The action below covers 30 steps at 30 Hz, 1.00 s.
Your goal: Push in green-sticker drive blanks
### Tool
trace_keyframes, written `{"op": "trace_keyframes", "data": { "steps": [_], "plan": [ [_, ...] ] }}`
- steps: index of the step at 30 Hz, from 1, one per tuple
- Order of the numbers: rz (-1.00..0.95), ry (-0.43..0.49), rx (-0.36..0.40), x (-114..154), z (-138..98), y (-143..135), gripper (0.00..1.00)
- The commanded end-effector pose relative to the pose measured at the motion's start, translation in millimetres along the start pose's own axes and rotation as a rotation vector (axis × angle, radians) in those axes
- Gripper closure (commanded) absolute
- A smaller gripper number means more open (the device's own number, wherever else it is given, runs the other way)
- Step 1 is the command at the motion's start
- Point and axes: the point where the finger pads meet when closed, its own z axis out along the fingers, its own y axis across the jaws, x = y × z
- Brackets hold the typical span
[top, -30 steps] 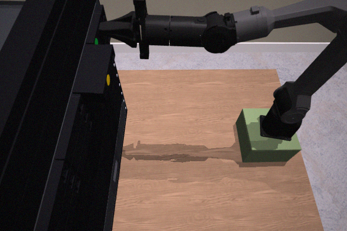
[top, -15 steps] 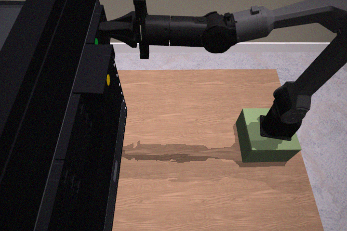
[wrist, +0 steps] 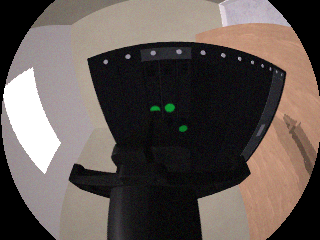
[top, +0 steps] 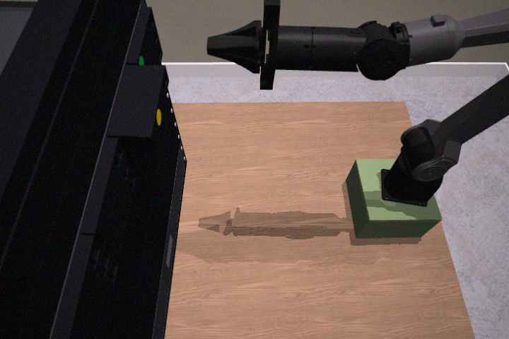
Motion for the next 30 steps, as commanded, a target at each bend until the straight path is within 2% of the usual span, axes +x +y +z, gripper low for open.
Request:
{"op": "trace_keyframes", "data": {
  "steps": [1, 5, 17, 26, 30],
  "plan": [
    [0.0, -0.002, 0.0, 0.2, -16.2, 0.8, 1.0],
    [0.0, -0.002, 0.0, 0.2, -26.0, 0.9, 1.0],
    [0.0, -0.002, 0.0, -0.2, -30.8, 0.8, 1.0],
    [0.0, -0.002, -0.001, -2.5, -55.2, 0.9, 1.0],
    [0.0, -0.002, -0.001, -2.5, -58.7, 0.9, 1.0]
  ]
}}
